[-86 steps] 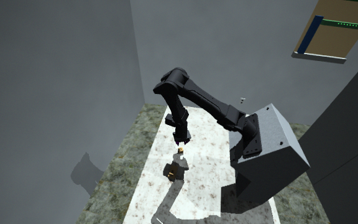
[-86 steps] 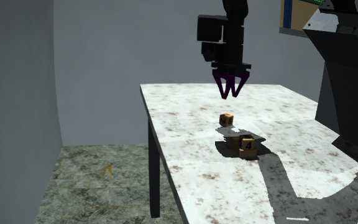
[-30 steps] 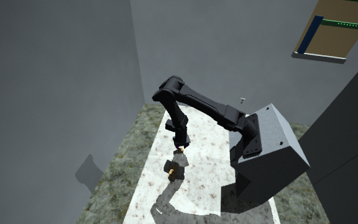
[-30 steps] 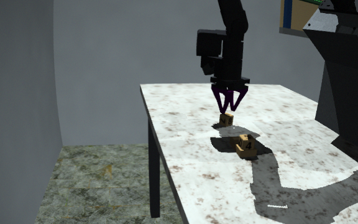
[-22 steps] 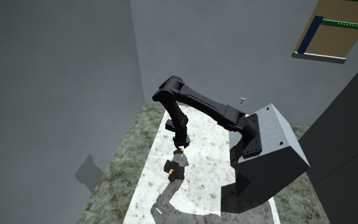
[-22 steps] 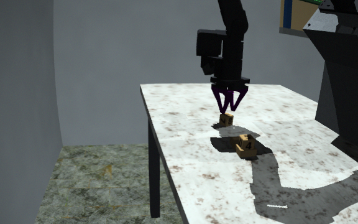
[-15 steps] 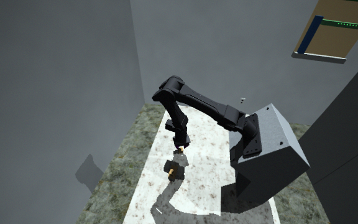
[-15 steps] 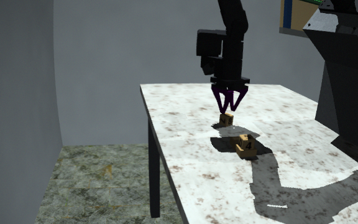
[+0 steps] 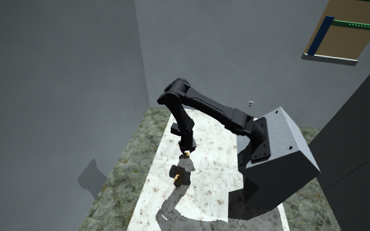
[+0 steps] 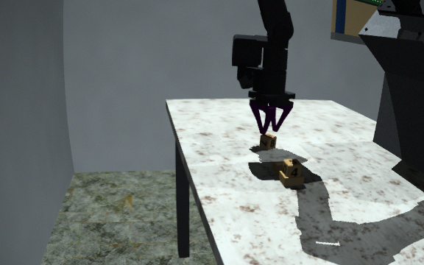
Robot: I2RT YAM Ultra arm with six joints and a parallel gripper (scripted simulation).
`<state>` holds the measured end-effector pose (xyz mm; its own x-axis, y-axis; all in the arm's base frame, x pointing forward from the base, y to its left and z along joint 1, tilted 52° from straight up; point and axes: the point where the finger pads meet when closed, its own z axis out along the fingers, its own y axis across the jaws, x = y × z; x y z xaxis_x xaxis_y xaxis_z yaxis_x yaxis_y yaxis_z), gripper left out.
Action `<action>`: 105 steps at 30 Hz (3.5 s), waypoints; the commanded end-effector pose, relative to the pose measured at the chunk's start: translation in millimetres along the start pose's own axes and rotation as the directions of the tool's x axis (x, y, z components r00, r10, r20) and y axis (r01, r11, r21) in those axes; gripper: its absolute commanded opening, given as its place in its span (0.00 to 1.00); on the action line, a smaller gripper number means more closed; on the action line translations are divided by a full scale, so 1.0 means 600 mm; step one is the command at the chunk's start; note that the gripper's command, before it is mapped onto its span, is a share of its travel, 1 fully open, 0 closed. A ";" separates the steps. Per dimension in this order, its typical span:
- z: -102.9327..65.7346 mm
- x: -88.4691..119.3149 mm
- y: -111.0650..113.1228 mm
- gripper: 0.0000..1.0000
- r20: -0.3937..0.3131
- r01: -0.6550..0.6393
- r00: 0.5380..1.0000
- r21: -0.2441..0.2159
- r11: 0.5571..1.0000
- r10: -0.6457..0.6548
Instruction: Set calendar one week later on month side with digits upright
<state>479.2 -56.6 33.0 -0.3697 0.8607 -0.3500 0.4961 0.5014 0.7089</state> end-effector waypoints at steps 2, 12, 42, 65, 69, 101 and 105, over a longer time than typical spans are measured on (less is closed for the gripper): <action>-0.003 -0.007 0.001 0.45 0.013 0.000 1.000 0.001 1.000 0.000; -0.003 -0.009 0.001 0.45 0.013 0.000 1.000 0.001 1.000 0.000; -0.003 -0.009 0.001 0.45 0.013 0.000 1.000 0.001 1.000 0.000; -0.003 -0.007 -0.001 0.45 0.013 0.000 1.000 0.001 1.000 0.000; -0.003 -0.007 -0.001 0.45 0.013 0.000 1.000 0.001 1.000 0.000; -0.015 -0.007 -0.001 0.45 0.013 0.000 1.000 0.001 1.000 0.000; -0.025 -0.007 -0.001 0.45 0.013 0.000 1.000 0.001 1.000 0.000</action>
<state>471.9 -59.2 40.2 -0.3627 0.8608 -0.3571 0.4934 0.5024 0.7100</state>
